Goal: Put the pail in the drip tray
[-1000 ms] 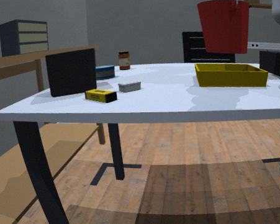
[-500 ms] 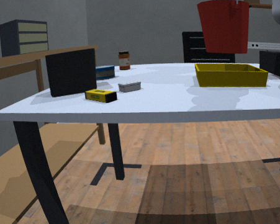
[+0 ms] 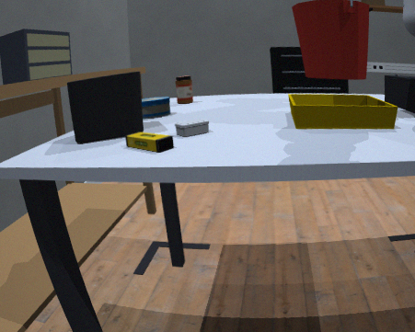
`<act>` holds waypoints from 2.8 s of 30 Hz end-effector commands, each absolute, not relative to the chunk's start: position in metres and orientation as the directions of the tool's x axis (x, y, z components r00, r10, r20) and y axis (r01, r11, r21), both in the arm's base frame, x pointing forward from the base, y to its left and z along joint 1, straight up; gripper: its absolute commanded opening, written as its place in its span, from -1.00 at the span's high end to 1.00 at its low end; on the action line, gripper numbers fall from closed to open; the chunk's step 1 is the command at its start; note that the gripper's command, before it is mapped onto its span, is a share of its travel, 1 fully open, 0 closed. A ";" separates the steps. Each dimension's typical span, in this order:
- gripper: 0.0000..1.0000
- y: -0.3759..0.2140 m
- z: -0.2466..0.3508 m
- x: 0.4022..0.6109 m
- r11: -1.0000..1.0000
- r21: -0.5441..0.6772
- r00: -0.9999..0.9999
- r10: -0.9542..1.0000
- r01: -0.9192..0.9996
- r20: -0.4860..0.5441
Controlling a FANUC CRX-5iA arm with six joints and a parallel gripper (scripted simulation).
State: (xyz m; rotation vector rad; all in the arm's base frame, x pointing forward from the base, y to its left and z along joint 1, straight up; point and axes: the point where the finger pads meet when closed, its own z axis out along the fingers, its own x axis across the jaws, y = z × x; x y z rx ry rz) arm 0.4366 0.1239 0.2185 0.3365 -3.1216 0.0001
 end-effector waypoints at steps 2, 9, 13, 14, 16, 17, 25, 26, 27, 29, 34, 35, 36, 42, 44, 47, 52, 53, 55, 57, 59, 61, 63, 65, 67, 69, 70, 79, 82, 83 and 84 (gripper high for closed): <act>1.00 0.124 0.219 0.437 0.977 0.000 -0.977 -0.213 -0.213 0.000; 1.00 0.124 0.219 0.437 0.977 0.000 -0.977 -0.213 -0.213 0.000; 1.00 0.124 0.219 0.437 0.977 0.000 -0.977 -0.213 -0.213 0.000; 1.00 0.124 0.219 0.437 0.977 0.000 -0.977 -0.213 -0.213 0.000; 1.00 0.124 0.219 0.437 0.977 0.000 -0.977 -0.213 -0.213 0.000; 1.00 0.124 0.219 0.437 0.977 0.000 -0.977 -0.213 -0.213 0.000; 1.00 0.124 0.218 0.437 0.977 0.000 -0.977 -0.213 -0.213 0.000; 1.00 0.124 0.217 0.437 0.977 0.000 -0.977 -0.213 -0.213 0.000; 1.00 0.124 0.217 0.437 0.977 0.000 -0.977 -0.213 -0.213 0.000; 1.00 0.124 0.216 0.437 0.977 0.000 -0.977 -0.213 -0.213 0.000; 1.00 0.124 0.214 0.437 0.977 0.000 -0.977 -0.213 -0.213 0.000; 1.00 0.124 0.214 0.437 0.977 0.000 -0.977 -0.213 -0.213 0.000; 1.00 0.124 0.214 0.437 0.977 0.000 -0.977 -0.213 -0.213 0.000; 1.00 0.124 0.210 0.437 0.977 0.000 -0.977 -0.213 -0.213 0.000; 1.00 0.124 0.208 0.437 0.977 0.000 -0.977 -0.213 -0.213 0.000; 1.00 0.124 0.205 0.437 0.977 0.000 -0.977 -0.213 -0.213 0.000; 1.00 0.124 0.203 0.437 0.977 0.000 -0.977 -0.213 -0.213 0.000; 1.00 0.124 0.202 0.437 0.977 0.000 -0.977 -0.213 -0.213 0.000; 1.00 0.124 0.199 0.437 0.977 0.000 -0.977 -0.213 -0.213 0.000; 1.00 0.124 0.197 0.437 0.977 0.000 -0.977 -0.213 -0.213 0.000; 1.00 0.124 0.195 0.437 0.977 0.000 -0.977 -0.213 -0.213 0.000; 1.00 0.124 0.192 0.437 0.977 0.000 -0.977 -0.213 -0.213 0.000; 1.00 0.124 0.190 0.437 0.977 0.000 -0.977 -0.213 -0.213 0.000; 1.00 0.124 0.187 0.437 0.977 0.000 -0.977 -0.213 -0.213 0.000; 1.00 0.124 0.185 0.437 0.977 0.000 -0.977 -0.213 -0.213 0.000; 1.00 0.124 0.185 0.437 0.977 0.000 -0.977 -0.213 -0.213 0.000; 1.00 0.124 0.183 0.437 0.977 0.000 -0.977 -0.213 -0.213 0.000; 1.00 0.124 0.171 0.437 0.977 0.000 -0.977 -0.213 -0.213 0.000; 1.00 0.124 0.168 0.437 0.977 0.000 -0.977 -0.213 -0.213 0.000; 1.00 0.124 0.166 0.437 0.977 0.000 -0.977 -0.213 -0.213 0.000; 1.00 0.124 0.165 0.437 0.977 0.000 -0.977 -0.213 -0.213 0.000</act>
